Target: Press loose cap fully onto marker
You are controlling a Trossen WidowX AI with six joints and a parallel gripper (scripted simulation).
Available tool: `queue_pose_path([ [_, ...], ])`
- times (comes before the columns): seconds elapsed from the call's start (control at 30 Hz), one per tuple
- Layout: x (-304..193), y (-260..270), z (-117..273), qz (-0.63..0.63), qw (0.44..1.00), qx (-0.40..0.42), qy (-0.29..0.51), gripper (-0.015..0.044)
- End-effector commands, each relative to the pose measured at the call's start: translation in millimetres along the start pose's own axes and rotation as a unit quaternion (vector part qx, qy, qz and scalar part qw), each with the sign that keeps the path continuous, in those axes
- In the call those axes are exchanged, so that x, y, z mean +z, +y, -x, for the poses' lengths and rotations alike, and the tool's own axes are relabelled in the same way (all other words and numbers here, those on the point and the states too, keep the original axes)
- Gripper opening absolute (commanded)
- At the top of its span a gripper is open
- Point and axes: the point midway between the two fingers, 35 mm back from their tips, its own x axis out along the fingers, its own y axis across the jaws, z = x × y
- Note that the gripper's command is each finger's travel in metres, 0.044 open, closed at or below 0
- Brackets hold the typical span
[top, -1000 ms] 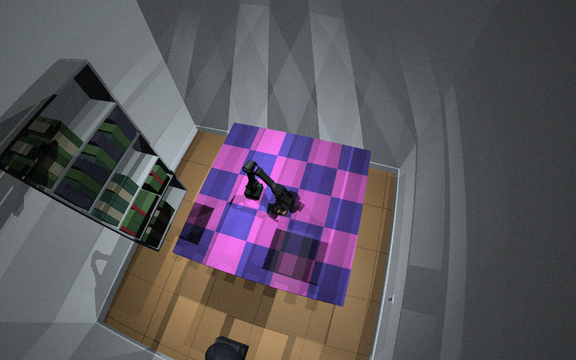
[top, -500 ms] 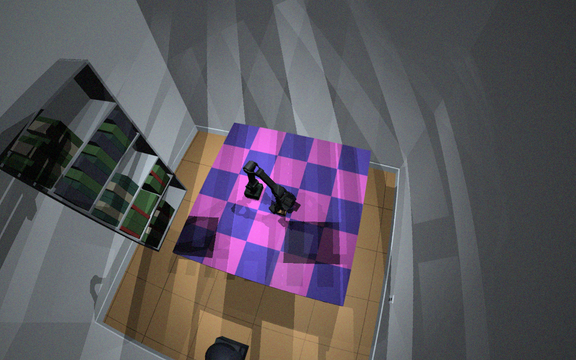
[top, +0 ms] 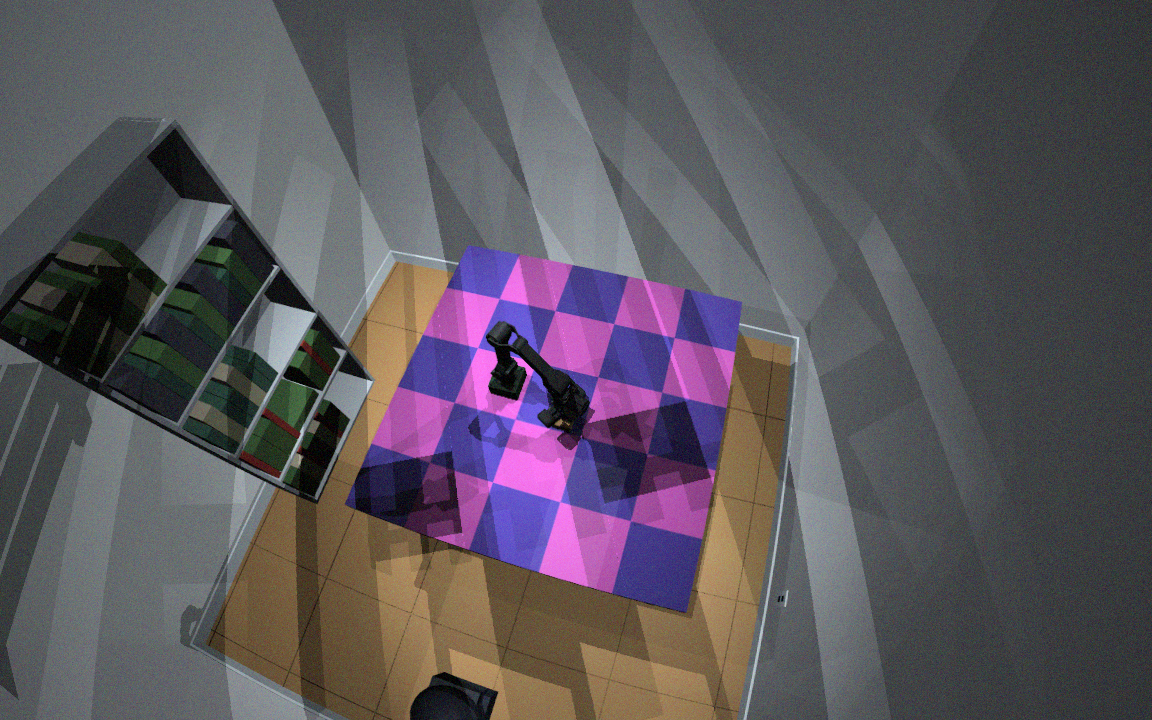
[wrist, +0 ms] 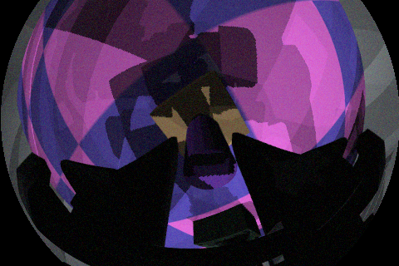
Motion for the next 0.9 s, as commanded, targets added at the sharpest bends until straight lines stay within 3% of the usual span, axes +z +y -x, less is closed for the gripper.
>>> queue_pose_path([
  [0.0, 0.1, 0.0, 0.1, 0.000, 1.000, 0.000, 0.000, 0.0315],
  [0.17, 0.1, 0.0, 0.1, 0.000, 1.000, 0.000, 0.000, 0.0440],
  [0.3, 1.4, 0.2, 9.5, 0.000, 1.000, 0.000, 0.000, 0.0440],
  [0.47, 0.6, 0.1, 72.8, 0.000, 1.000, 0.000, 0.000, 0.0440],
  [0.67, 0.2, 0.0, 75.3, 0.000, 1.000, 0.000, 0.000, 0.0440],
  [0.73, 0.3, 0.0, 74.3, 0.028, 1.000, 0.000, 0.000, 0.0387],
  [0.87, 0.4, -0.1, 68.4, 0.199, 0.980, 0.000, 0.000, 0.0282],
])
